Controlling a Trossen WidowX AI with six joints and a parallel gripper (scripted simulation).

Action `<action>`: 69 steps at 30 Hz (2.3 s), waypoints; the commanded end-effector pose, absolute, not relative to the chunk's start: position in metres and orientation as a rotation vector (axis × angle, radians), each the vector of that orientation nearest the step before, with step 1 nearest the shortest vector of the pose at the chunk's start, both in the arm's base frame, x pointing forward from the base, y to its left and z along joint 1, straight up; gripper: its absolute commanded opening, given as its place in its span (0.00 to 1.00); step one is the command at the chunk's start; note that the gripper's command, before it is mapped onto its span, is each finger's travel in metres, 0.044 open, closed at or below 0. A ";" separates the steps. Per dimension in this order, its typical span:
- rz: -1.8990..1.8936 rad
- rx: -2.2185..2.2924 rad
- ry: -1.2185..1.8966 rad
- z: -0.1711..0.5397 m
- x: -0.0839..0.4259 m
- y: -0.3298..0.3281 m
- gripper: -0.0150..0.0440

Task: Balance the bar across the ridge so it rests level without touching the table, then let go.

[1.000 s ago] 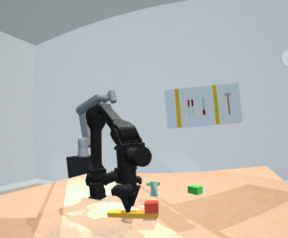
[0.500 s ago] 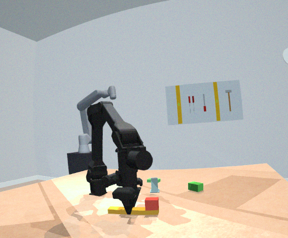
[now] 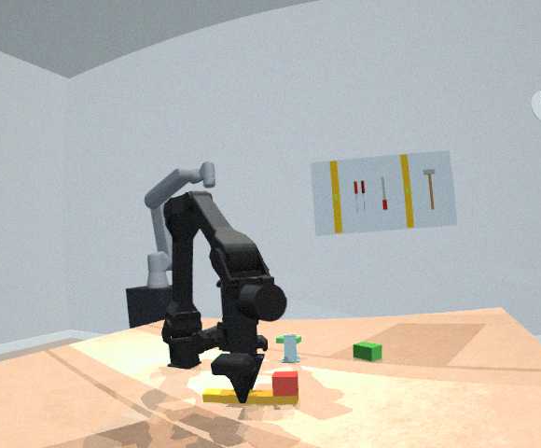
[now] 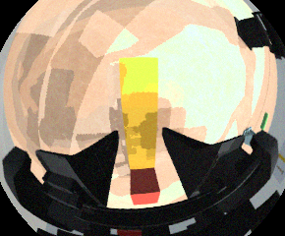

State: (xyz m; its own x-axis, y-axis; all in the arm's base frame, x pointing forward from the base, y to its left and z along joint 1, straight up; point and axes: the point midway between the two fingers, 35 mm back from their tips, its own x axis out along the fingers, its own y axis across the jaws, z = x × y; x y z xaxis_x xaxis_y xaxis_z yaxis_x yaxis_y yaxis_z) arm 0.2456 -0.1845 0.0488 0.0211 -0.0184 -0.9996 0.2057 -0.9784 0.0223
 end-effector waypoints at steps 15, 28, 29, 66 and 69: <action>-2.082 2.123 0.196 0.060 0.247 -0.186 0.25; -2.082 2.125 0.194 0.093 0.250 -0.188 0.25; -2.082 2.126 0.194 0.096 0.250 -0.188 0.25; -1.935 1.976 0.439 0.165 0.250 -0.166 0.25; -1.863 1.901 0.542 0.165 0.253 -0.158 0.25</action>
State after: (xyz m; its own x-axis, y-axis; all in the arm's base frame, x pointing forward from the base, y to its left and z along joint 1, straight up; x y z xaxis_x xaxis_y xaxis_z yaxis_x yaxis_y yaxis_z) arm 0.2508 -0.1673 0.1638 0.0226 -0.0175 -0.9996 0.4358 -0.8997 0.0256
